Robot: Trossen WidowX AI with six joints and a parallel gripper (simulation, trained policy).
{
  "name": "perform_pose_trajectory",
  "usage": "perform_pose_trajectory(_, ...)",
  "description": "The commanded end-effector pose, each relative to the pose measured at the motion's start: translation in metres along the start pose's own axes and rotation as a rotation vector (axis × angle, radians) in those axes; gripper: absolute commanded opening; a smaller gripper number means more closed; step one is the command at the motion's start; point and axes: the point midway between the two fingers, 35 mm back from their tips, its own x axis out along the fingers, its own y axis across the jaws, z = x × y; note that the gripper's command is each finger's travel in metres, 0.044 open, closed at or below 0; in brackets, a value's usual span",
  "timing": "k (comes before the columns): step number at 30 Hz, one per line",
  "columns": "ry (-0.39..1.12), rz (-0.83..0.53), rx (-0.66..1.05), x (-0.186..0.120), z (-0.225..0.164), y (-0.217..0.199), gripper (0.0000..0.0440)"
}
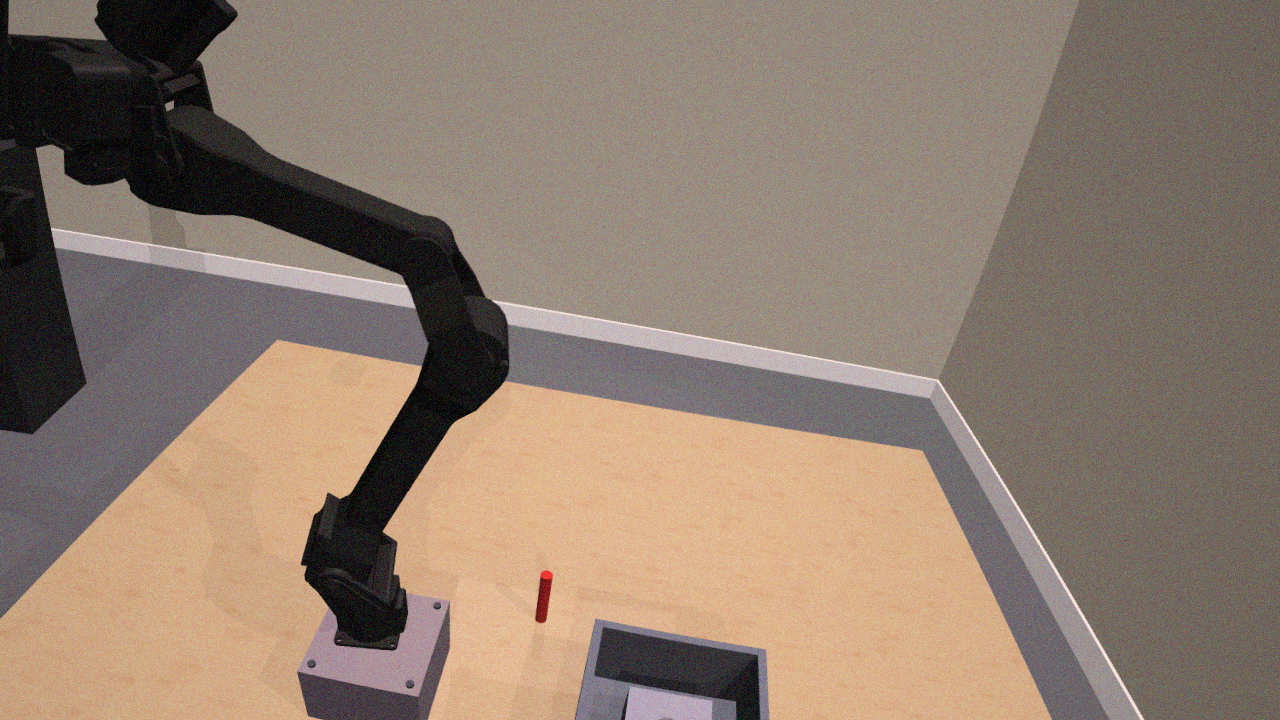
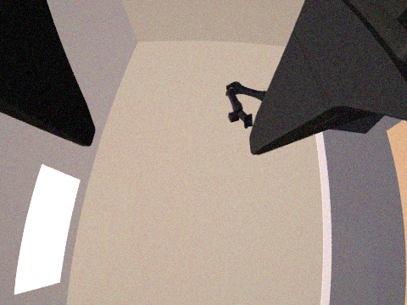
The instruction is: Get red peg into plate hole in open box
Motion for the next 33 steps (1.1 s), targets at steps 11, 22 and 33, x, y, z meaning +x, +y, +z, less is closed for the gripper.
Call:
perform_pose_trajectory(11, -0.006, -0.054, 0.228, 0.032, -0.016, 0.022, 0.044)
perform_pose_trajectory(22, -0.034, -0.017, 0.602, 0.08, -0.016, 0.065, 0.044)
perform_pose_trajectory(33, -0.029, 0.11, 0.955, 0.13, 0.008, 0.119, 0.044)
